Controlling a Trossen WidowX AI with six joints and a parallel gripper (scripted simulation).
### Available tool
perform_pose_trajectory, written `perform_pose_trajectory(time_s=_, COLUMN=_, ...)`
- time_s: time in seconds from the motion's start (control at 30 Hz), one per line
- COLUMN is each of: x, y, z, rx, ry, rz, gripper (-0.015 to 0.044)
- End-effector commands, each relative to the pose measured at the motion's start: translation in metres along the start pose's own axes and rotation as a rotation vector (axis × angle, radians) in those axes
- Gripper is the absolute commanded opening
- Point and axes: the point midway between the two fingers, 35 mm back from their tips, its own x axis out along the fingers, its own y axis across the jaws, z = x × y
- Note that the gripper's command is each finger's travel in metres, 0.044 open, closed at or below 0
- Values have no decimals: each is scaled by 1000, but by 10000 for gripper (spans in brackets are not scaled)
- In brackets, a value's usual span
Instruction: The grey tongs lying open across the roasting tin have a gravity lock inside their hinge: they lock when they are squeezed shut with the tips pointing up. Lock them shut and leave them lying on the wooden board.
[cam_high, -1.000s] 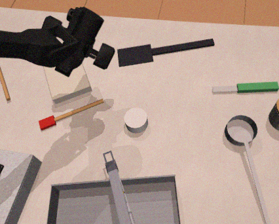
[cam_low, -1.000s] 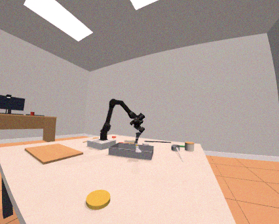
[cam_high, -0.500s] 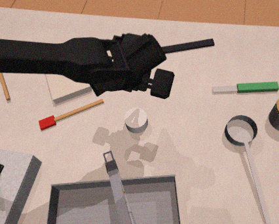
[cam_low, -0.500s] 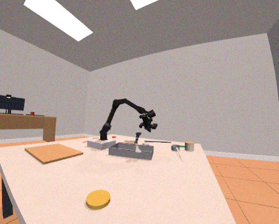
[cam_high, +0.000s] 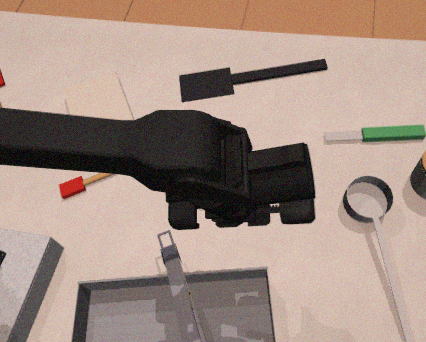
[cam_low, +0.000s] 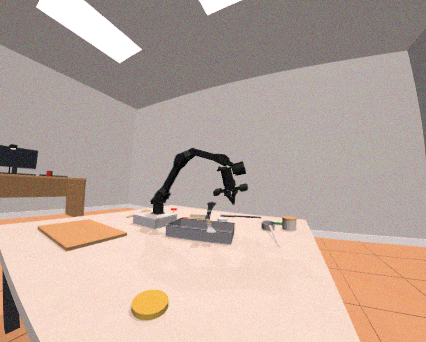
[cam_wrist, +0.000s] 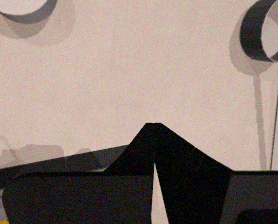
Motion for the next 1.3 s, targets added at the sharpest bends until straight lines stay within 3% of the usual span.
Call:
perform_pose_trajectory(time_s=0.0, x=-26, y=0, z=-70, rx=-177, ry=133, rz=90, gripper=-150)
perform_pose_trajectory(time_s=0.27, x=-63, y=18, z=-145, rx=-391, ry=222, rz=256, gripper=-150)
perform_pose_trajectory(time_s=1.27, x=-45, y=21, z=-153, rx=-396, ry=222, rz=262, gripper=-150)
